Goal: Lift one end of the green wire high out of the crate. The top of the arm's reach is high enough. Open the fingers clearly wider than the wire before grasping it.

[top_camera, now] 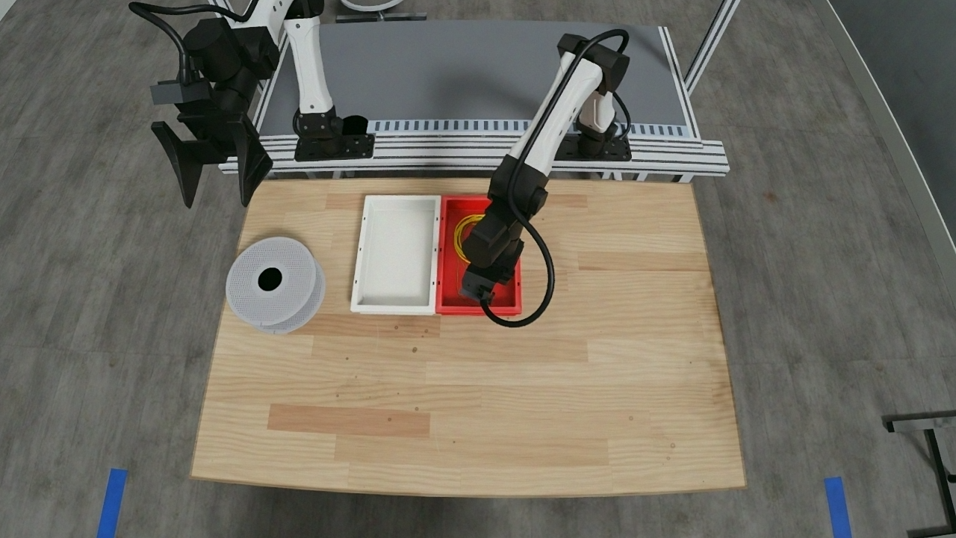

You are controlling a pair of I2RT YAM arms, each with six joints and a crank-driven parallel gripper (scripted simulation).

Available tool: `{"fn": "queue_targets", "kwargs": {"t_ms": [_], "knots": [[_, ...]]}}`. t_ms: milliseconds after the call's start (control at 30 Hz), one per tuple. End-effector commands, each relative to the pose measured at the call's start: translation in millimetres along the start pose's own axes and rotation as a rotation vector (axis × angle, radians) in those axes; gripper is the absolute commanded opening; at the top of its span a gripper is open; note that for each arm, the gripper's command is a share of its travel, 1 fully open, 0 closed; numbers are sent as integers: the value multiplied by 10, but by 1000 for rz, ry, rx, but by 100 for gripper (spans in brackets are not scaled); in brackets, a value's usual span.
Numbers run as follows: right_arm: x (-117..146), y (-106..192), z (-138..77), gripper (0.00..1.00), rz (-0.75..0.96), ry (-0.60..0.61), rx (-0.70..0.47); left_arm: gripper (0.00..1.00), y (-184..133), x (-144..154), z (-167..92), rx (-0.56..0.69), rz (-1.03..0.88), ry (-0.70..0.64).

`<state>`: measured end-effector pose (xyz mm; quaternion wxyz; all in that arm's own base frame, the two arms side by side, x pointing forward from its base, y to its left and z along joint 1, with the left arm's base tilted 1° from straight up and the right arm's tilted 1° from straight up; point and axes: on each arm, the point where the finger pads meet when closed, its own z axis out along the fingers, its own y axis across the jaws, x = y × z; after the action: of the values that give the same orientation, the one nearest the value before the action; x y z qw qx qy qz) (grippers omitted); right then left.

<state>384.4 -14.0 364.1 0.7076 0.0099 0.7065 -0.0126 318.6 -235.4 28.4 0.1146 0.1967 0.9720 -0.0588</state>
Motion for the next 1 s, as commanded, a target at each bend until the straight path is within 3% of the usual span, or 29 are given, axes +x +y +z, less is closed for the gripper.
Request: {"fn": "queue_targets", "kwargs": {"t_ms": [0,267,967], "knots": [[37,24,-22,100,4,2,-2,30,44,17,2,-1,-1,7],[37,24,-22,100,4,2,-2,29,56,13,-34,-1,-1,7],[37,24,-22,100,4,2,-2,10,56,13,-34,-1,-1,7]]}}
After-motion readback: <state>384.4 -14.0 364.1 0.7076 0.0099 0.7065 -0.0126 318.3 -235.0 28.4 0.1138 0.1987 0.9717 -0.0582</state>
